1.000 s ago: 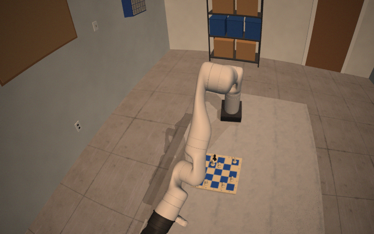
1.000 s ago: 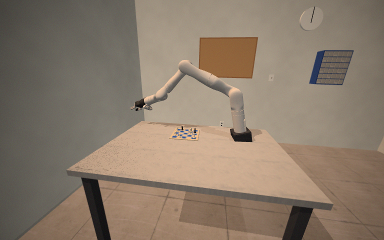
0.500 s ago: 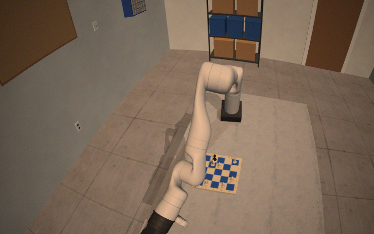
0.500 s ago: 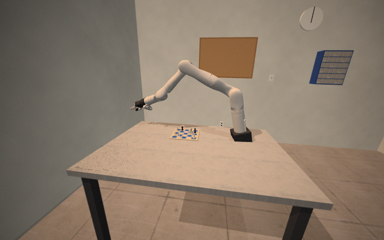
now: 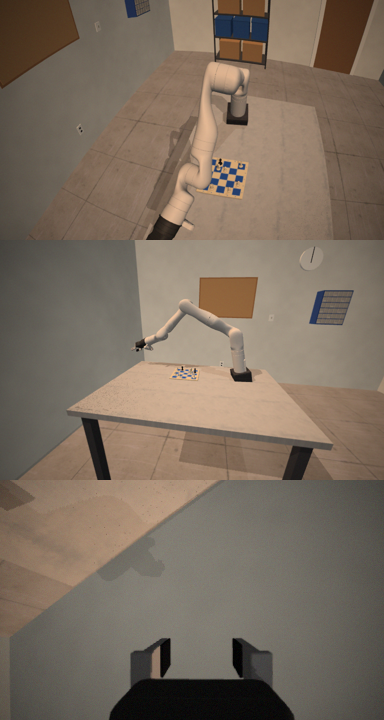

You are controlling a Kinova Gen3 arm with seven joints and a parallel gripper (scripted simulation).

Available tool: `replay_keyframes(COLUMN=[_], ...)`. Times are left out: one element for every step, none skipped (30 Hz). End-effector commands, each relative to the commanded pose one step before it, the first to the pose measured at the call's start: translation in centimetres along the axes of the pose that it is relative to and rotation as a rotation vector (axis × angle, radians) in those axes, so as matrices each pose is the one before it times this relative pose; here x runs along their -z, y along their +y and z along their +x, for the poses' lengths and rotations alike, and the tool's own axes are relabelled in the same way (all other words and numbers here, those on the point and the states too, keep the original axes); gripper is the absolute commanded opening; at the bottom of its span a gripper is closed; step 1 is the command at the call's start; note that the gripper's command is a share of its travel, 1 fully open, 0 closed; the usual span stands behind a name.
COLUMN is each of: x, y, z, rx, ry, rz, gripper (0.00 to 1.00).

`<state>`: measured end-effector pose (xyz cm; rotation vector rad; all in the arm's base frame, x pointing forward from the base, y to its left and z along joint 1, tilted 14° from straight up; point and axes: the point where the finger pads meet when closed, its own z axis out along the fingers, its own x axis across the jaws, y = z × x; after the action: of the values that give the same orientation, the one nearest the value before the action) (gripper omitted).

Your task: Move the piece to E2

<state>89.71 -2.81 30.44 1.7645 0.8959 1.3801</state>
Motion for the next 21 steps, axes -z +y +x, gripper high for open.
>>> replay_keyframes(x=[0.71, 0.29, 0.0, 0.0, 0.326, 0.364, 0.415, 0.474, 0.52, 0.566, 0.614, 0.514, 0.531, 0.569, 0.607, 0.469, 0.47, 0.499, 0.529, 0.0, 0.0], y=[0.059, -0.232, 0.0, 0.0, -0.261, -0.292, -0.35, -0.423, -0.464, -0.506, -0.55, -0.51, -0.53, -0.562, -0.596, -0.549, -0.553, -0.569, -0.585, 0.0, 0.0], z=[0.461, 0.048, 0.0, 0.0, 0.052, 0.054, 0.076, 0.107, 0.109, 0.11, 0.11, 0.207, 0.223, 0.224, 0.223, 0.352, 0.377, 0.38, 0.381, 0.0, 0.0], rx=[0.02028, 0.01348, 0.0, 0.0, 0.01506, 0.01667, 0.01974, 0.02372, 0.02572, 0.02774, 0.02975, 0.0276, 0.0287, 0.03033, 0.03191, 0.02911, 0.02964, 0.03078, 0.03186, 0.0, 0.0], ry=[0.00475, 0.00057, 0.0, 0.0, 0.00066, 0.00076, 0.00088, 0.00101, 0.00114, 0.00128, 0.00144, 0.00116, 0.00118, 0.00127, 0.00136, 0.00118, 0.00118, 0.00121, 0.00126, 0.0, 0.0], rz=[0.01063, 0.00897, 0.0, 0.0, 0.01001, 0.01108, 0.01312, 0.01577, 0.01705, 0.01834, 0.01962, 0.01846, 0.0192, 0.02024, 0.02126, 0.01956, 0.0199, 0.02064, 0.02136, 0.0, 0.0], gripper=[1.0, 1.0, 1.0, 1.0, 1.0, 1.0, 1.0, 1.0, 1.0, 1.0, 1.0, 1.0, 1.0, 1.0, 1.0, 1.0, 1.0, 1.0, 1.0, 1.0, 1.0])
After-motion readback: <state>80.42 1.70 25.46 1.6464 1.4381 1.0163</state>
